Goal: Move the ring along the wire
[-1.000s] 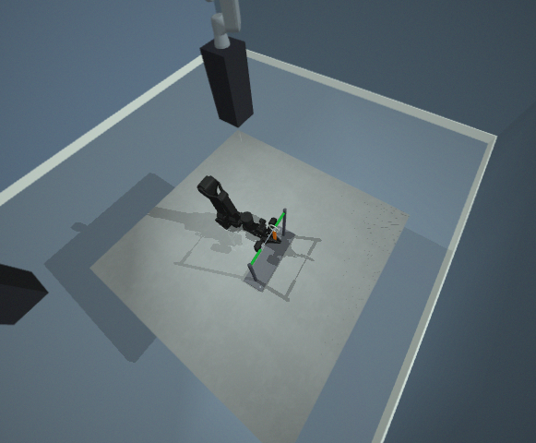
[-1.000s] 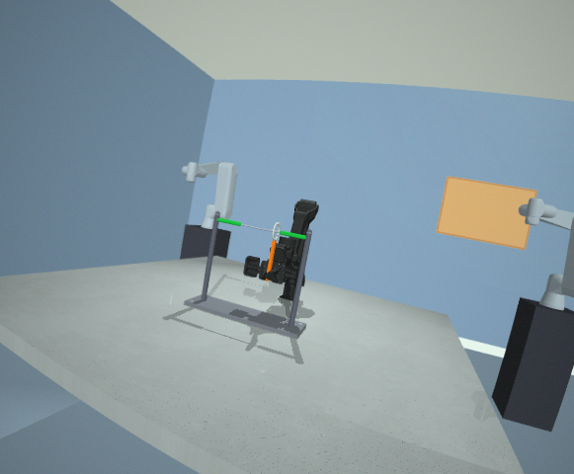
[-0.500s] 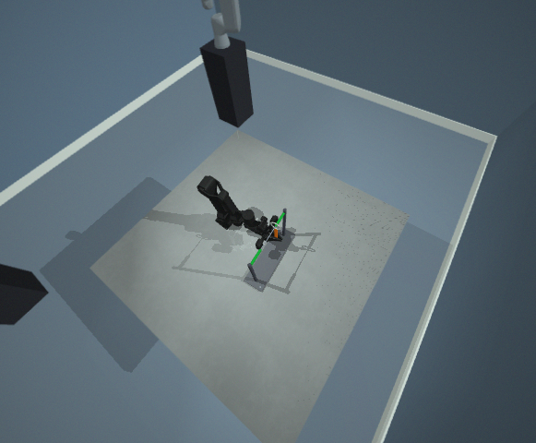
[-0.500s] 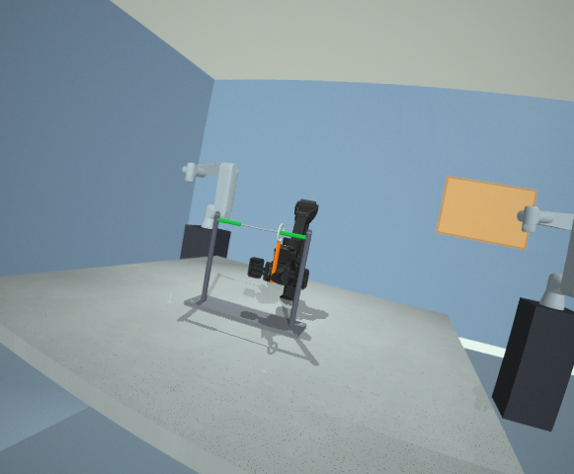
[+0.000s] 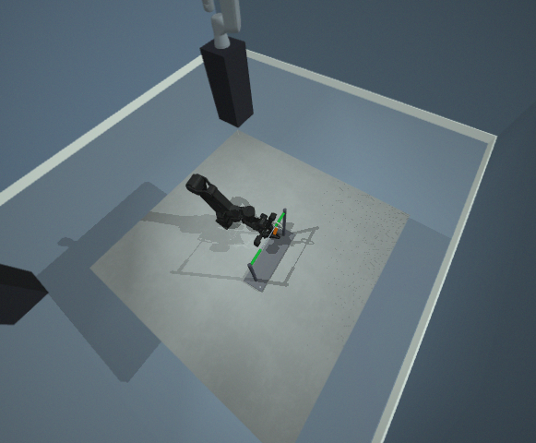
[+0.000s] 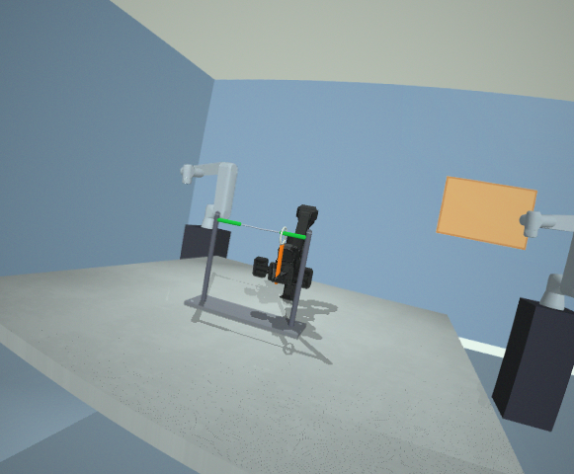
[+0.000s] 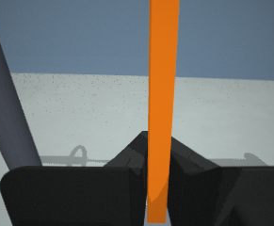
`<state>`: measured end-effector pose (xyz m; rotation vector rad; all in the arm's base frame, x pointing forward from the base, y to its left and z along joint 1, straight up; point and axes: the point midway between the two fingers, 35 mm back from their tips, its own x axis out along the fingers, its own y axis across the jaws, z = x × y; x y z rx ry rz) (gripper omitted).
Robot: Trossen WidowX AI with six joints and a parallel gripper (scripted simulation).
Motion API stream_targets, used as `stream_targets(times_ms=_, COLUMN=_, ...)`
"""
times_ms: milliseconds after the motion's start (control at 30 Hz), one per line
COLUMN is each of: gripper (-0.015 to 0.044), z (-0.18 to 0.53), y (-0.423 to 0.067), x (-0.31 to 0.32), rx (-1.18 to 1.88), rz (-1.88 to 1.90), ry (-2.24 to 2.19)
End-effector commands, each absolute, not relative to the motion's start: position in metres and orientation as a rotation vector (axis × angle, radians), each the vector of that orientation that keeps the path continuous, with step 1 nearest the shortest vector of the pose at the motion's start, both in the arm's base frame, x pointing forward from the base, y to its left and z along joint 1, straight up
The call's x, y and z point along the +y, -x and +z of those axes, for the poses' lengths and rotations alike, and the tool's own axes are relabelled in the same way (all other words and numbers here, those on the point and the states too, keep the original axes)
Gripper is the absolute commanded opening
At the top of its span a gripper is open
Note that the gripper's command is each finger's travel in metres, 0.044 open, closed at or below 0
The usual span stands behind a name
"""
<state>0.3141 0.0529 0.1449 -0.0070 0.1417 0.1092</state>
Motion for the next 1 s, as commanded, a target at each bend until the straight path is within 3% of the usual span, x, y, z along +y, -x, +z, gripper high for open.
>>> stream_targets(times_ms=0, gripper=-0.0150, z=0.153, y=-0.310, x=0.056, rx=0.173, rz=0.109, ry=0.001)
stream_targets(times_ms=967, gripper=-0.0150, z=0.139, y=-0.298, x=0.060, rx=0.254, rz=0.109, ry=0.006)
